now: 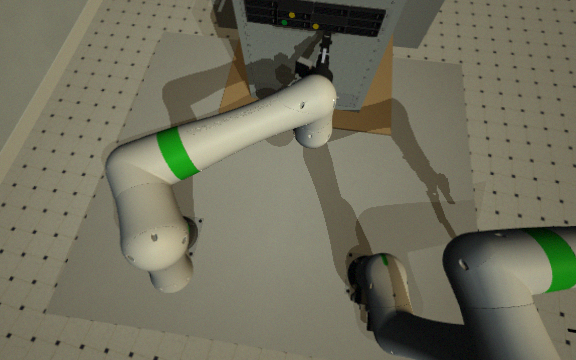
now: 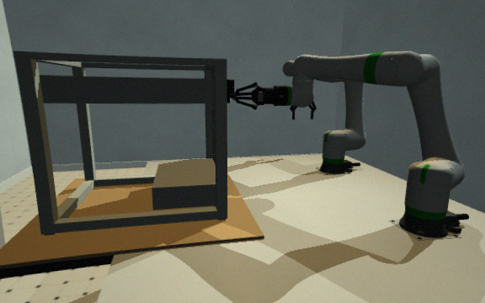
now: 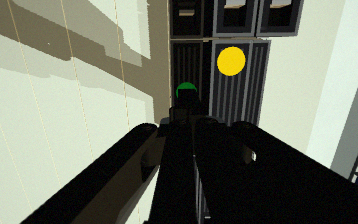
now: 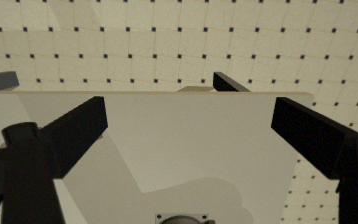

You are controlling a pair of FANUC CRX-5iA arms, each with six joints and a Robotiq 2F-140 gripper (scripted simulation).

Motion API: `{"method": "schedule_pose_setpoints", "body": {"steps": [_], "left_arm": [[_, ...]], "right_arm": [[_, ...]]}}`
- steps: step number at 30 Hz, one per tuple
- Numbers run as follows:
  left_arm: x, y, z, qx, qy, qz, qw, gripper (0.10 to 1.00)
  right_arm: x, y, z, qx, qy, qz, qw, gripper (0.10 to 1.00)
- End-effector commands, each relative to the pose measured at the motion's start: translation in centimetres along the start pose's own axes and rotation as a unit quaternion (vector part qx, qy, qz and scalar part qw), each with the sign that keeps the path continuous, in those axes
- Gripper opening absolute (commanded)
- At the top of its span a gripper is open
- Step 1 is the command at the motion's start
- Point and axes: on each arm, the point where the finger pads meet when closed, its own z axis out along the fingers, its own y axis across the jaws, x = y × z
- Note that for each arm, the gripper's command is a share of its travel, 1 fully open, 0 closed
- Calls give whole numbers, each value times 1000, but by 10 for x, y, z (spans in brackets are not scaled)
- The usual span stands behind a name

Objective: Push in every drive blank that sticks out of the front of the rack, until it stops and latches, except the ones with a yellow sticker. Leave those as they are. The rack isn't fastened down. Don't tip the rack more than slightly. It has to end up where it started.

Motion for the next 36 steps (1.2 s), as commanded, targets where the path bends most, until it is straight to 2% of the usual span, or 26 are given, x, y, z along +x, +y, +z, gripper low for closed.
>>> {"method": "schedule_pose_setpoints", "body": {"steps": [1, 6, 17, 24, 36], "left_arm": [[0, 2, -1, -1, 0, -1, 1000, 99], [0, 2, -12, -1, 0, -1, 1000, 99], [0, 2, -71, -1, 0, -1, 1000, 99], [0, 2, -82, -1, 0, -1, 1000, 99], [9, 4, -82, -1, 0, -1, 1000, 99]], "right_arm": [[0, 0, -1, 0, 1, 0, 1000, 1000], [0, 0, -1, 0, 1, 0, 1000, 1000], [0, 0, -1, 0, 1, 0, 1000, 1000], [0, 0, -1, 0, 1, 0, 1000, 1000], [0, 0, -1, 0, 1, 0, 1000, 1000]]}}
